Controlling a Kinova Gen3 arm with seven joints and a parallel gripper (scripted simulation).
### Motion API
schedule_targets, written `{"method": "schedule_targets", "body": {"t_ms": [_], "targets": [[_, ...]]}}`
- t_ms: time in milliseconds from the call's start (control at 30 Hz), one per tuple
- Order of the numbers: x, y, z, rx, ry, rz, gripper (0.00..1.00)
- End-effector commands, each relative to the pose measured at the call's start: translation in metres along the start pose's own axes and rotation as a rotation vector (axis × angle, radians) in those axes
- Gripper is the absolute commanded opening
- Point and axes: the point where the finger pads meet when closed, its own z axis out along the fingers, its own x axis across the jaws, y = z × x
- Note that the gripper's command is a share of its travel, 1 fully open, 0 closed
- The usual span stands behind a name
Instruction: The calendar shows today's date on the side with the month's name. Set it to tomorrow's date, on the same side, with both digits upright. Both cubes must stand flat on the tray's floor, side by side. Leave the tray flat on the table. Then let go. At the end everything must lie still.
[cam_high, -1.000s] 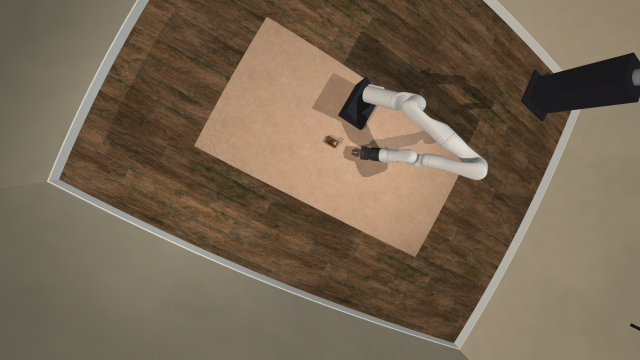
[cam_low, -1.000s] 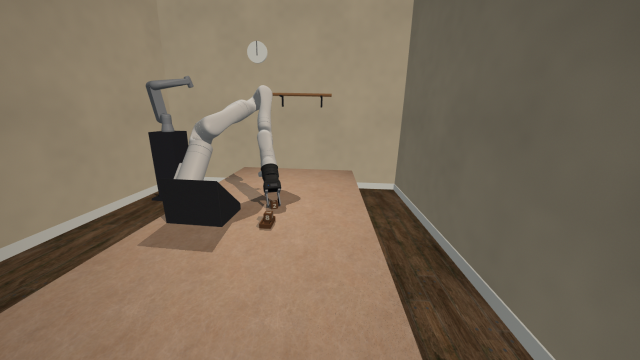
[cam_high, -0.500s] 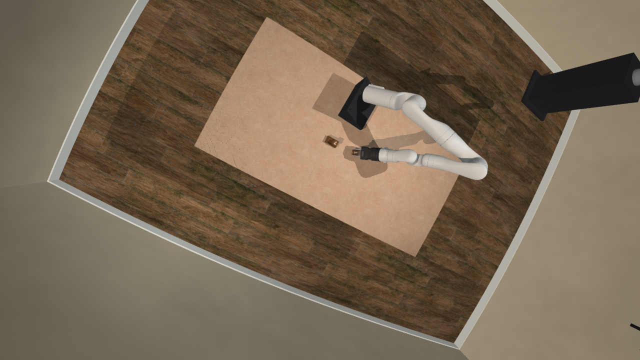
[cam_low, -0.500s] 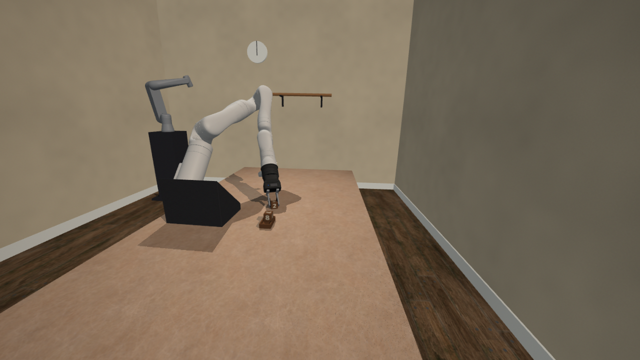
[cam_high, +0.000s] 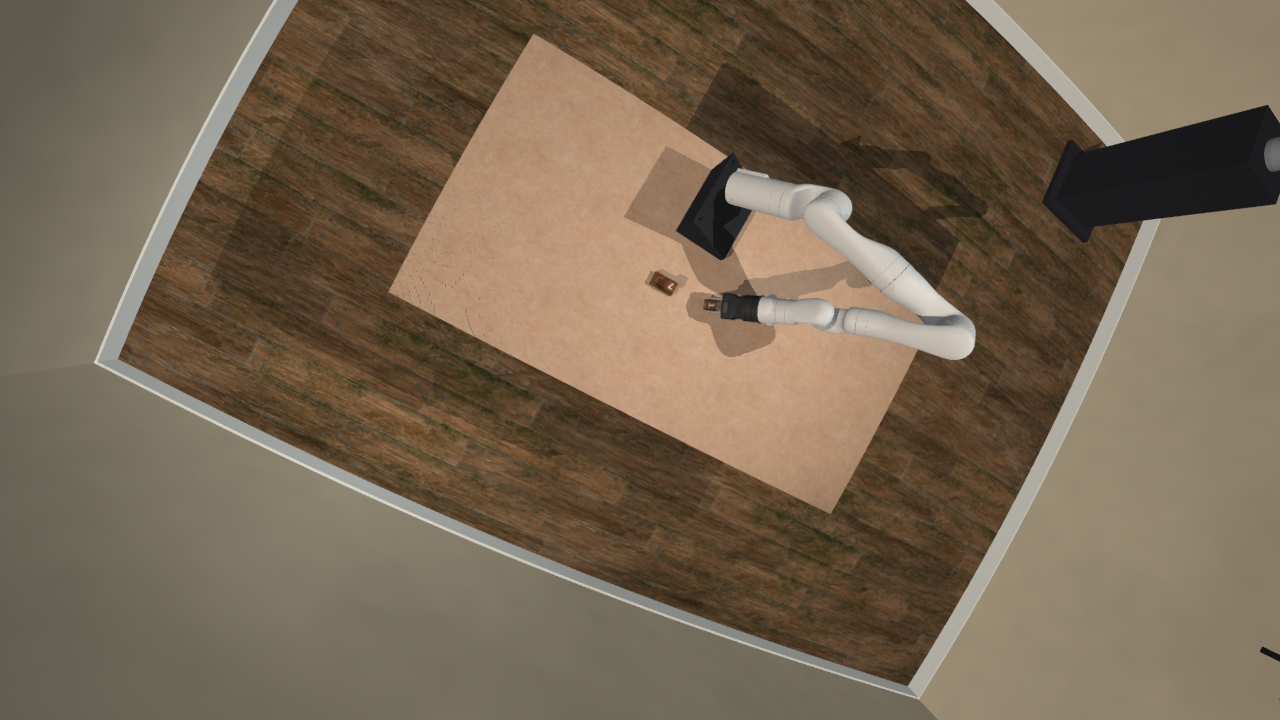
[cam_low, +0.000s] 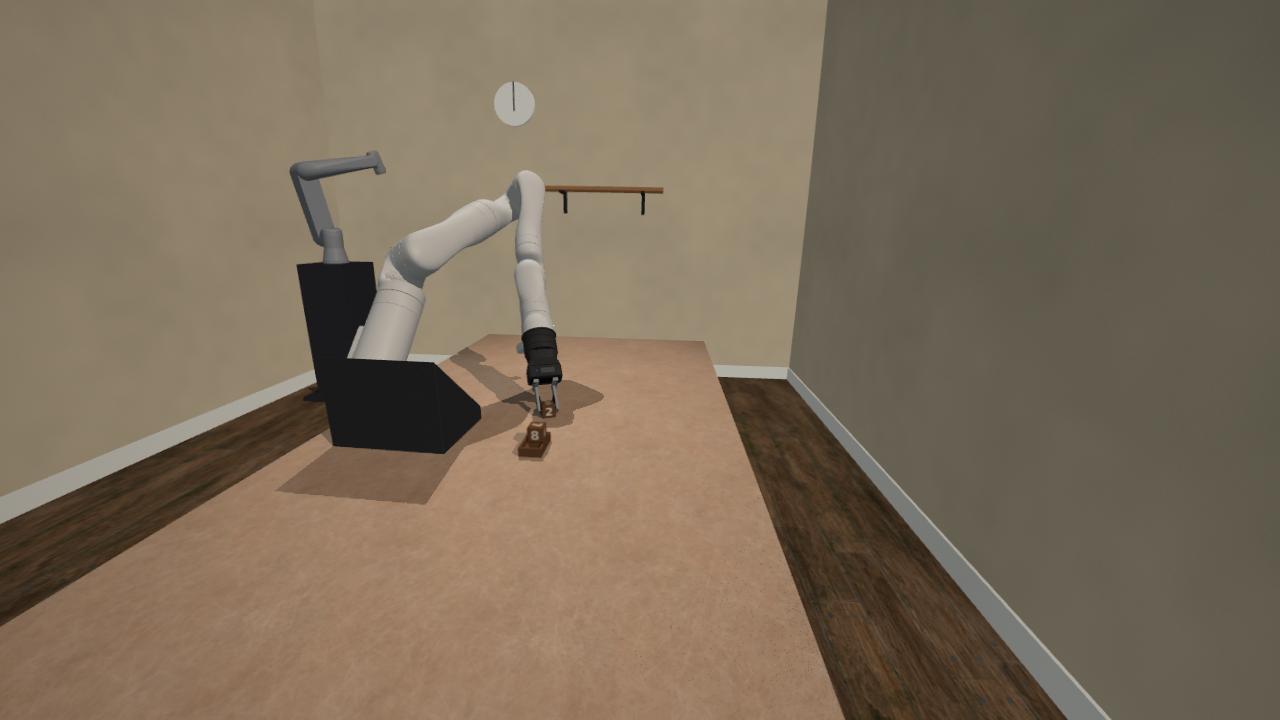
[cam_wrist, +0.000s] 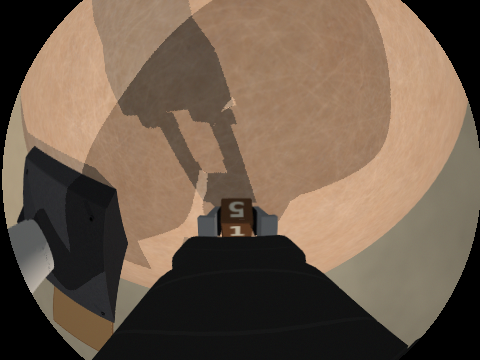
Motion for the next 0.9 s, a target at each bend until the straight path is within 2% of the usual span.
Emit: {"method": "schedule_targets", "body": {"t_ms": [0, 567, 867], "targets": [[0.0003, 0.0003, -0.0002, 0.0, 0.001, 0.001, 0.57], [0.0003, 0.001, -0.0008, 0.0, 0.001, 0.001, 0.57], [0.0002, 0.0097, -0.0095, 0.0, 0.001, 0.001, 0.57]]}}
